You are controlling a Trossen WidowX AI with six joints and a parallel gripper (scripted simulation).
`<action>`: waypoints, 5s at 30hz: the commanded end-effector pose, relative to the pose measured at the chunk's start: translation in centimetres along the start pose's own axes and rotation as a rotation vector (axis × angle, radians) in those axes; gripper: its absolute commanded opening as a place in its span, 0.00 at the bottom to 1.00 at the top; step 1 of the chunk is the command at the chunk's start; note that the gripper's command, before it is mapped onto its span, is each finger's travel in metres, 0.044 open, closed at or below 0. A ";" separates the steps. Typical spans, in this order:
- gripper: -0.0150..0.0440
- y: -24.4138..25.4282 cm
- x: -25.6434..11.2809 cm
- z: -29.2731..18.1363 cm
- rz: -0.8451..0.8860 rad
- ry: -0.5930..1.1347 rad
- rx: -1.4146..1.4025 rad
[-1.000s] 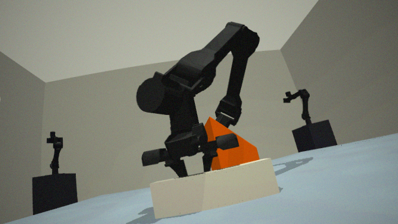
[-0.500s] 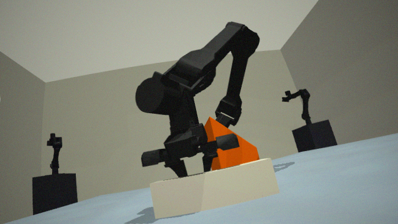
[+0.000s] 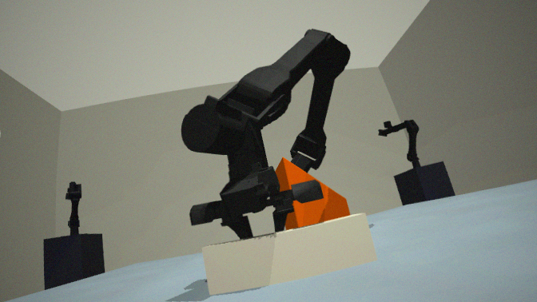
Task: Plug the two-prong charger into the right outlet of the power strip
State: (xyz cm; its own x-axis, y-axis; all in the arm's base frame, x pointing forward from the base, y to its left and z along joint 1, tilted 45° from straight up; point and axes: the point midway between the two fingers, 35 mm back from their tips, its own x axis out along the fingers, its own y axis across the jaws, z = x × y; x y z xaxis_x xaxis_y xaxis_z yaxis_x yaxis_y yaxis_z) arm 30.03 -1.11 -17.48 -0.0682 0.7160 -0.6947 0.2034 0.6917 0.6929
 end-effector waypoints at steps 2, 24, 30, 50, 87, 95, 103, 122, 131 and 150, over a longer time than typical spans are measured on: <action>0.25 0.1 -0.3 1.6 -0.006 -0.037 -0.034; 0.25 0.1 -0.3 1.3 -0.007 -0.036 -0.034; 0.25 0.1 -0.4 1.3 -0.007 -0.036 -0.034; 0.25 0.1 -0.5 1.0 -0.007 -0.036 -0.034; 0.25 0.2 -0.5 0.8 -0.007 -0.036 -0.034; 0.25 0.1 -0.4 0.8 -0.007 -0.036 -0.034; 0.25 0.1 -0.4 0.8 -0.006 -0.036 -0.034; 0.25 0.1 -0.5 0.8 -0.007 -0.036 -0.034; 0.25 0.0 -0.1 0.0 -0.006 -0.010 -0.018; 0.97 0.0 -0.1 0.0 -0.006 -0.010 -0.018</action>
State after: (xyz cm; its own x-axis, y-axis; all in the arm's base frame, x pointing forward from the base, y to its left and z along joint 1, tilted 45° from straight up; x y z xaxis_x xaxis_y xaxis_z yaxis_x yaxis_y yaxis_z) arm 30.01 -1.11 -17.43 -0.0607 0.7114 -0.7002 0.1866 0.6972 0.6922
